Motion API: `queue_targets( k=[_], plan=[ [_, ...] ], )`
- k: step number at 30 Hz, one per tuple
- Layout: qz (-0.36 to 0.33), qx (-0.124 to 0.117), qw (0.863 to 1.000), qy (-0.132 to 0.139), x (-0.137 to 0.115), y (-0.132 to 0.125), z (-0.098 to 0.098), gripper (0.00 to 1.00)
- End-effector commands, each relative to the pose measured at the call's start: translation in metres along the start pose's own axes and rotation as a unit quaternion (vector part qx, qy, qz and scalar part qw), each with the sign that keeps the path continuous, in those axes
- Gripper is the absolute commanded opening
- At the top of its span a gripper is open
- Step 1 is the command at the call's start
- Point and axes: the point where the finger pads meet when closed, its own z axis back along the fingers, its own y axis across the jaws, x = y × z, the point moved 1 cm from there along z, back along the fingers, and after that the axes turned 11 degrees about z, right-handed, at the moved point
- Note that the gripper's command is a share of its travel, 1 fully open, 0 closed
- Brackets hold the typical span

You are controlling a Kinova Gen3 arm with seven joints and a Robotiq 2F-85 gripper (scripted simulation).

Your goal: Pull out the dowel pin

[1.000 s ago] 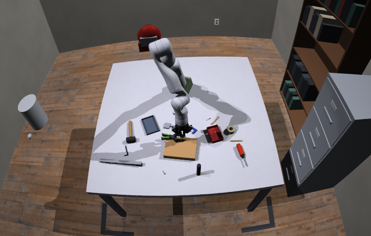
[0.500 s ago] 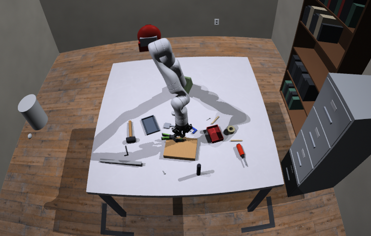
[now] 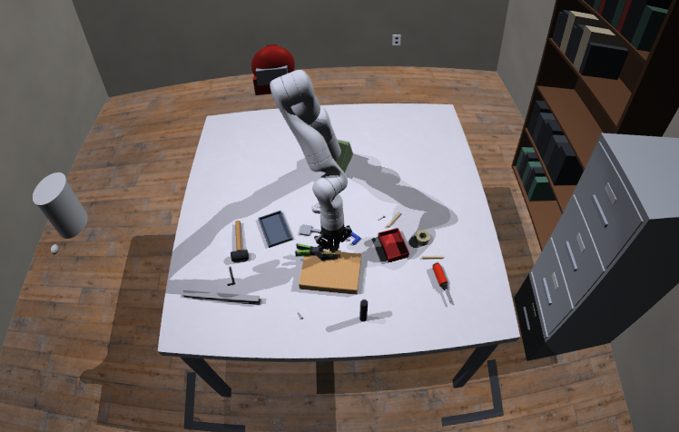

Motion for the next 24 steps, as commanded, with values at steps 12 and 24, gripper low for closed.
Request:
queue_targets(
  k=[12, 24],
  plan=[
    [0.059, 0.001, 0.998, -0.001, 0.0009, 0.0003, 0.0009, 0.1],
    [0.102, 0.001, 0.995, -0.001, 0.0009, 0.0003, 0.0013, 0.1]
  ],
)
